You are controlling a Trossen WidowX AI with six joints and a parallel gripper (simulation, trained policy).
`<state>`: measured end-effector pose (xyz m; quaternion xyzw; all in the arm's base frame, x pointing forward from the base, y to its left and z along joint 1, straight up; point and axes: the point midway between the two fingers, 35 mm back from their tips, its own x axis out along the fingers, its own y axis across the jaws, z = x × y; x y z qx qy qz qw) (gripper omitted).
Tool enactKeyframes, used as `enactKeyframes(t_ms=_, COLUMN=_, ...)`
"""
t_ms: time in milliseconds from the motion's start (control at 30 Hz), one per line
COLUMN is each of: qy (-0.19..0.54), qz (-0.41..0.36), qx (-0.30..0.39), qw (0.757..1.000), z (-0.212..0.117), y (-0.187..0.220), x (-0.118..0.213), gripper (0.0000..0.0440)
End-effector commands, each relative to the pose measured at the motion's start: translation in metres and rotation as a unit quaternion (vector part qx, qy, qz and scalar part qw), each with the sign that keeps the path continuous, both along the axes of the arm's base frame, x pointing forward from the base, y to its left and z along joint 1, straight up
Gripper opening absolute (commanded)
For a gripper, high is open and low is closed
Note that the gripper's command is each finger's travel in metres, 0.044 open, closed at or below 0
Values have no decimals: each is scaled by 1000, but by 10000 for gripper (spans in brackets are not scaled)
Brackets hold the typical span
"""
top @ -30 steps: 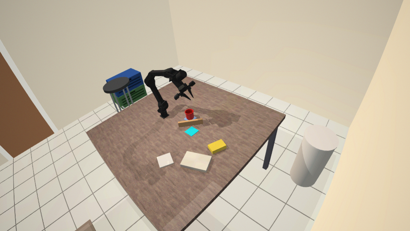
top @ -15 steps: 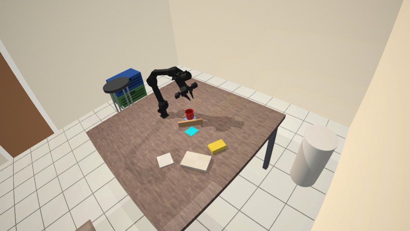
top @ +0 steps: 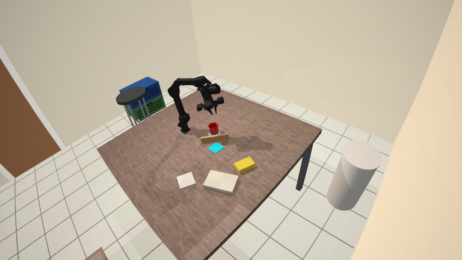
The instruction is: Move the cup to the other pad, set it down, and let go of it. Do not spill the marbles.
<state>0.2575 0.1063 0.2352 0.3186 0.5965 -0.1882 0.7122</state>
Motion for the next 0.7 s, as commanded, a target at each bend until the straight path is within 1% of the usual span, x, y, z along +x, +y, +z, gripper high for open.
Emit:
enactKeyframes(t_ms=0, qy=25, qz=-8, qx=-12, qw=1000, z=-6, y=-1, x=-3, gripper=124)
enactKeyframes(t_ms=267, qy=67, qz=-25, qx=-34, qw=997, z=-18, y=-4, x=-12, gripper=125)
enactKeyframes(t_ms=667, qy=101, qz=-51, qx=-56, qw=992, z=-34, y=-10, x=-22, gripper=139)
